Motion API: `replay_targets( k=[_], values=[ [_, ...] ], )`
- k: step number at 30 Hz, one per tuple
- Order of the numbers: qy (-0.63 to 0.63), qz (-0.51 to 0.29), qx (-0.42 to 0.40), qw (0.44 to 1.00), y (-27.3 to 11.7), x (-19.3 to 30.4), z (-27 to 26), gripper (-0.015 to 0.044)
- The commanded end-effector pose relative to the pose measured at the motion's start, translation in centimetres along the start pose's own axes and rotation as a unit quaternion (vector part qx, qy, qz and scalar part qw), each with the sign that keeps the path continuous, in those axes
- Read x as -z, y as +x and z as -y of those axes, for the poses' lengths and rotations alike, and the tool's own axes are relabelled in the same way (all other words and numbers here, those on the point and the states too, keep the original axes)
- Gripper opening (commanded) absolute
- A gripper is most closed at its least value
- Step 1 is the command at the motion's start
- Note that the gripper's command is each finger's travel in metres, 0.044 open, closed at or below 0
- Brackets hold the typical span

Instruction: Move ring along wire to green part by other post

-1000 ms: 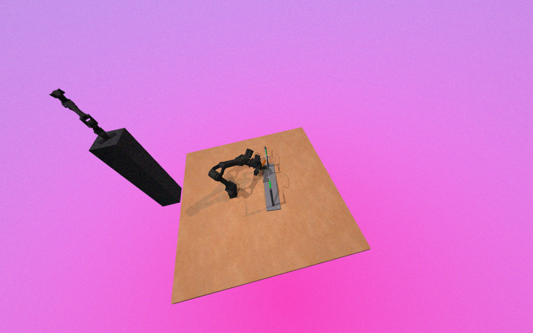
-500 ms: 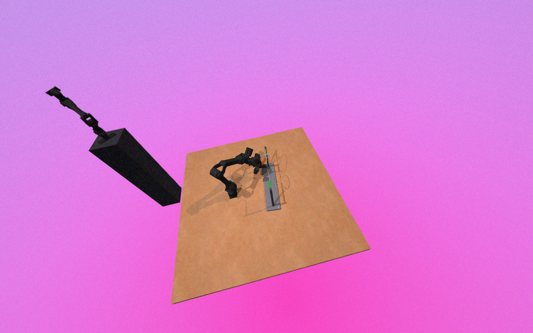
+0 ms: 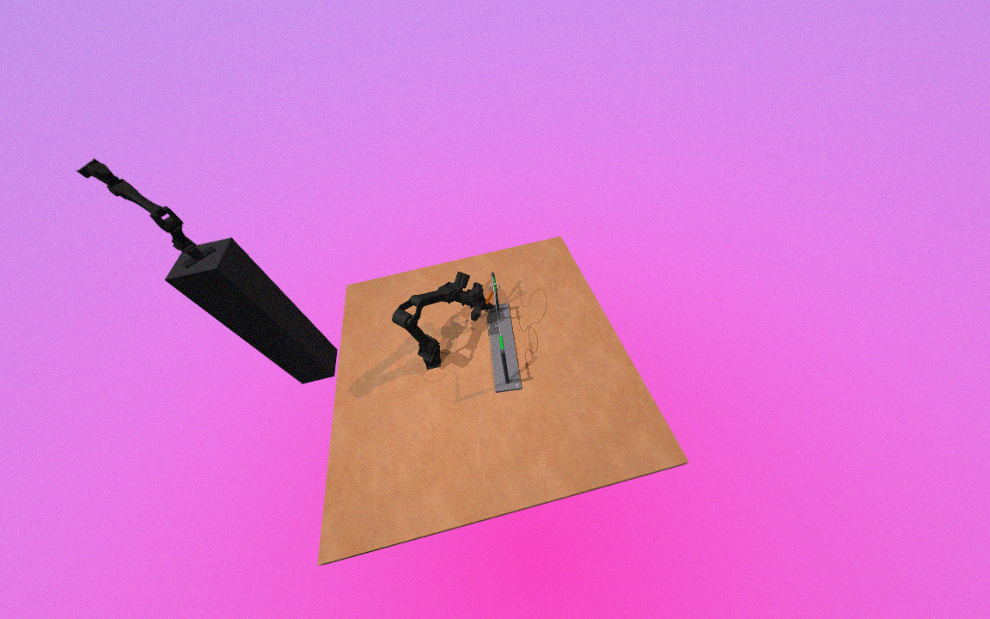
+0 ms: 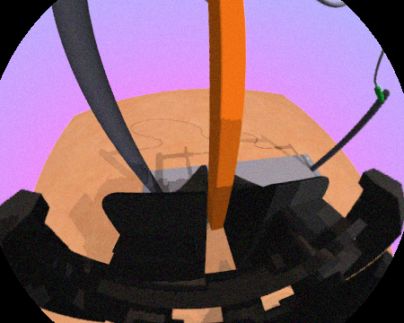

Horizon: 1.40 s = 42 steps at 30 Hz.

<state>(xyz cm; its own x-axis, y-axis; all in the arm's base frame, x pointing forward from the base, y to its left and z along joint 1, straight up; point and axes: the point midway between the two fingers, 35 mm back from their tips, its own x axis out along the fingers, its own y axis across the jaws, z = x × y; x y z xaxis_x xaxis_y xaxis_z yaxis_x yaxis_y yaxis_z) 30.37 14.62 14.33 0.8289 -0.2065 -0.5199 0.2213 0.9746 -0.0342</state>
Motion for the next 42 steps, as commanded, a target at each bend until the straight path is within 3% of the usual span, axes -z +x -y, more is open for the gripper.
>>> replay_targets(
  k=[1, 36, 42],
  values=[
    [0.004, 0.002, 0.001, 1.000, -0.1, -0.1, -0.4, -0.0150],
    [0.004, 0.002, 0.001, 1.000, 0.7, 1.0, -0.5, -0.0150],
    [0.001, 0.002, 0.000, 1.000, 0.6, 0.9, -0.5, 0.0007]
  ],
)
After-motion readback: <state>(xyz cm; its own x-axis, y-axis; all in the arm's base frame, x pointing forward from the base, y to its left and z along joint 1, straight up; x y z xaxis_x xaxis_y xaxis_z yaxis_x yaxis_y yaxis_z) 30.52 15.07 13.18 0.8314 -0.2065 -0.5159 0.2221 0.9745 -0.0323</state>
